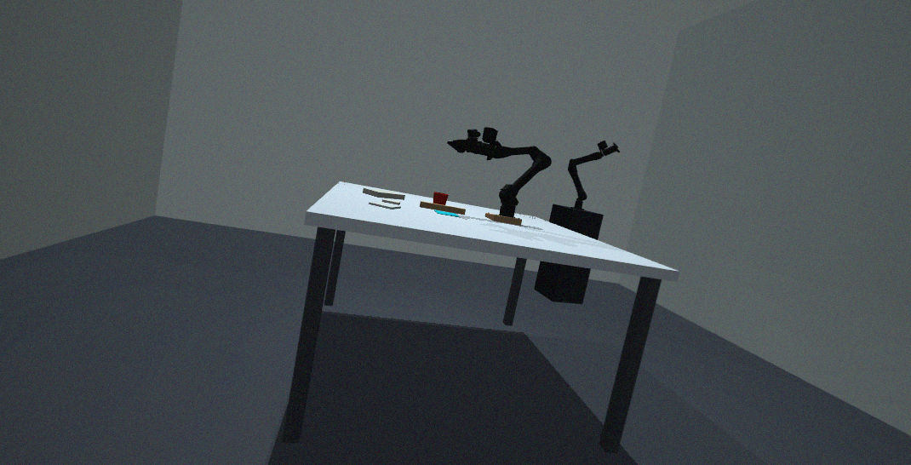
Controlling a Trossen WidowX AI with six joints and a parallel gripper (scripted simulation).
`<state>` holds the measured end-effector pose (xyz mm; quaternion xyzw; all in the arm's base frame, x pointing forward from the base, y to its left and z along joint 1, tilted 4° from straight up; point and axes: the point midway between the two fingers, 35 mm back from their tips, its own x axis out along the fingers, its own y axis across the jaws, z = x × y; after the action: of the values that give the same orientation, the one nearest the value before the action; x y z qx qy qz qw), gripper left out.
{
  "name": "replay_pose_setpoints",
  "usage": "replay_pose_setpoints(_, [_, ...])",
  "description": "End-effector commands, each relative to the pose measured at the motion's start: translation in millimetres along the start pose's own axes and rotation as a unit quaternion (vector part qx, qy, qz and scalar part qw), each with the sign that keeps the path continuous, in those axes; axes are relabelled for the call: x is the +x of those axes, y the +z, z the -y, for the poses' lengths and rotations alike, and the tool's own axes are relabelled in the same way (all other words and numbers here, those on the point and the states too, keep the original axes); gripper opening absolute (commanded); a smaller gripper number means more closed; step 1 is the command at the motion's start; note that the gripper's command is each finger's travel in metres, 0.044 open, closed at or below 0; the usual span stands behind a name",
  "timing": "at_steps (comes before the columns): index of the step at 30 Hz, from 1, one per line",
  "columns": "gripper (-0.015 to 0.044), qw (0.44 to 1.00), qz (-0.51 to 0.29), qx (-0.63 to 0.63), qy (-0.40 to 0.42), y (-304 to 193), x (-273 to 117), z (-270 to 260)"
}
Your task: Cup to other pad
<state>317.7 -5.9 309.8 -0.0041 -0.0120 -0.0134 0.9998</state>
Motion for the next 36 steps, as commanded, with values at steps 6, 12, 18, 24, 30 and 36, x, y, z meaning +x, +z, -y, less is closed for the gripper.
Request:
replay_pose_setpoints(6, [0.0243,0.984,-0.141,-0.103,-0.020,-44,22,24])
replay_pose_setpoints(12, [0.0148,0.875,-0.413,-0.250,0.030,-126,22,74])
replay_pose_setpoints(18, [0.0148,0.736,-0.587,-0.302,0.150,-170,-11,104])
replay_pose_setpoints(24, [0.0148,0.645,-0.657,-0.301,0.249,-184,-28,111])
replay_pose_setpoints(30, [0.0148,0.645,-0.657,-0.301,0.249,-184,-28,111])
replay_pose_setpoints(36, [0.0148,0.644,-0.657,-0.301,0.249,-184,-31,112])
